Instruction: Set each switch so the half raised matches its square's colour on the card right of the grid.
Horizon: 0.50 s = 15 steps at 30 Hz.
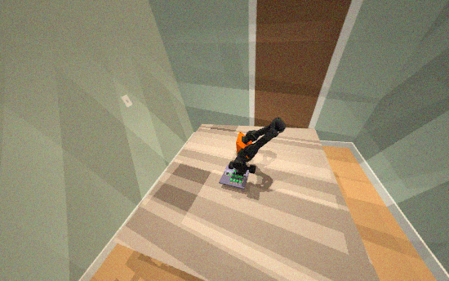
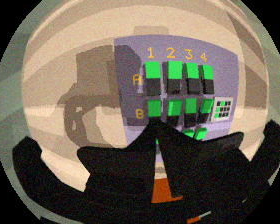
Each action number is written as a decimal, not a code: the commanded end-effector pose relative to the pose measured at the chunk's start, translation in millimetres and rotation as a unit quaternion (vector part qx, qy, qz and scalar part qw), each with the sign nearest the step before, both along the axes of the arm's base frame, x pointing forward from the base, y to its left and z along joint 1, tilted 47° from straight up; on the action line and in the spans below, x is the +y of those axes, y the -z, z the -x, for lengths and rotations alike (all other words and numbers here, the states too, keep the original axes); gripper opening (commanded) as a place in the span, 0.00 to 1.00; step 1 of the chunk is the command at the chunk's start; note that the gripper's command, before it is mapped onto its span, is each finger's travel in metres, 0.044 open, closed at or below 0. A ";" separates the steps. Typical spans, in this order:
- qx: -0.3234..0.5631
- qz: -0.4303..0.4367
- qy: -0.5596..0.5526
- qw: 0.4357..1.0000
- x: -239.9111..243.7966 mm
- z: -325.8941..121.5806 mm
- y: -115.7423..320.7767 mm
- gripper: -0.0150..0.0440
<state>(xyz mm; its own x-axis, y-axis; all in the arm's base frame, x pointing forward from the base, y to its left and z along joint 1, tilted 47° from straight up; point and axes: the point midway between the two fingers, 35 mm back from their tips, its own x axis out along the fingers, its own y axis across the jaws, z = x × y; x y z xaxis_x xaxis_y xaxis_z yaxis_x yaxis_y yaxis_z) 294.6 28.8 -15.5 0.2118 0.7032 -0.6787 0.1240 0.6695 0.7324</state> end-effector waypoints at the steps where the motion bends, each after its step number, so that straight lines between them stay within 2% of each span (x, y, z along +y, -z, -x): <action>1: 0.001 -0.002 0.001 1.000 0.8 0.5 0.4 0.25; 5: 0.002 0.001 -0.001 1.000 -6.0 0.5 -4.5 0.25; 10: 0.010 -0.002 -0.008 1.000 -44.6 10.9 -41.6 0.25; 15: 0.010 -0.002 -0.008 1.000 -50.1 7.9 -40.1 0.25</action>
